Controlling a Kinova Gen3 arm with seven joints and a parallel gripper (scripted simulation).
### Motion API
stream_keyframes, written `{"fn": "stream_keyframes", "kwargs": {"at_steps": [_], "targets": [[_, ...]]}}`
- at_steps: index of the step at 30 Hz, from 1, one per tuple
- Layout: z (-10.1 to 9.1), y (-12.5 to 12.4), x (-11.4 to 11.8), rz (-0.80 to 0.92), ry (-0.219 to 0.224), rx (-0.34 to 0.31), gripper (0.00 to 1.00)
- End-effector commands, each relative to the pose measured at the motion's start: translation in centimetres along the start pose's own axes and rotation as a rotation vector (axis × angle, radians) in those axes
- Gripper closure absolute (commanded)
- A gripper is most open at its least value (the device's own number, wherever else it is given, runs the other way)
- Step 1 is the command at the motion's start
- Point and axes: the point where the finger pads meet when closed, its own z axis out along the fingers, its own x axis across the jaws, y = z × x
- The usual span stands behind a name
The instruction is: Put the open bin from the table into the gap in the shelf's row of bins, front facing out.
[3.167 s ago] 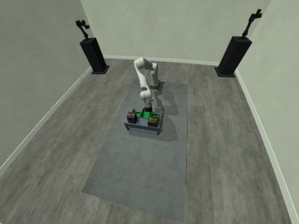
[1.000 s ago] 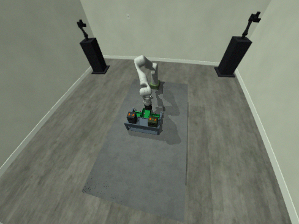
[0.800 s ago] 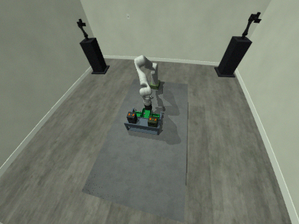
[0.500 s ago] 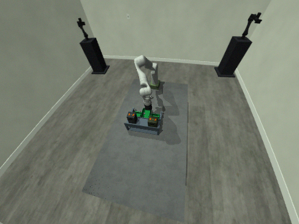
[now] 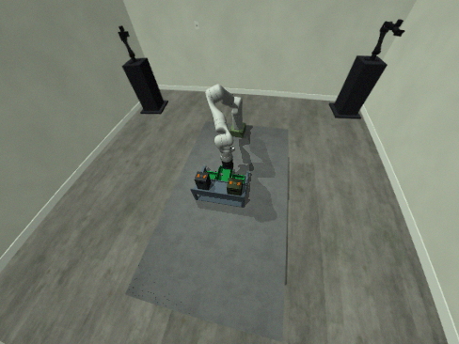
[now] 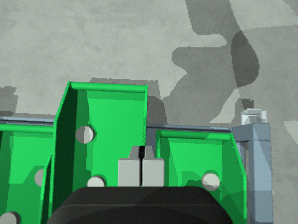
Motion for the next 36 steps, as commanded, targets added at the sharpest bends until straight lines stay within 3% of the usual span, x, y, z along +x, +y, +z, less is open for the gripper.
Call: {"fn": "stream_keyframes", "kwargs": {"at_steps": [1, 12, 36], "targets": [[-0.1, -0.3, -0.3, -0.024, -0.001, -0.003, 1.00], [0.7, -2.1, -1.7, -0.249, -0.006, -0.018, 1.00], [2.9, -9.4, -4.2, -1.186, -0.068, -0.084, 1.00]]}}
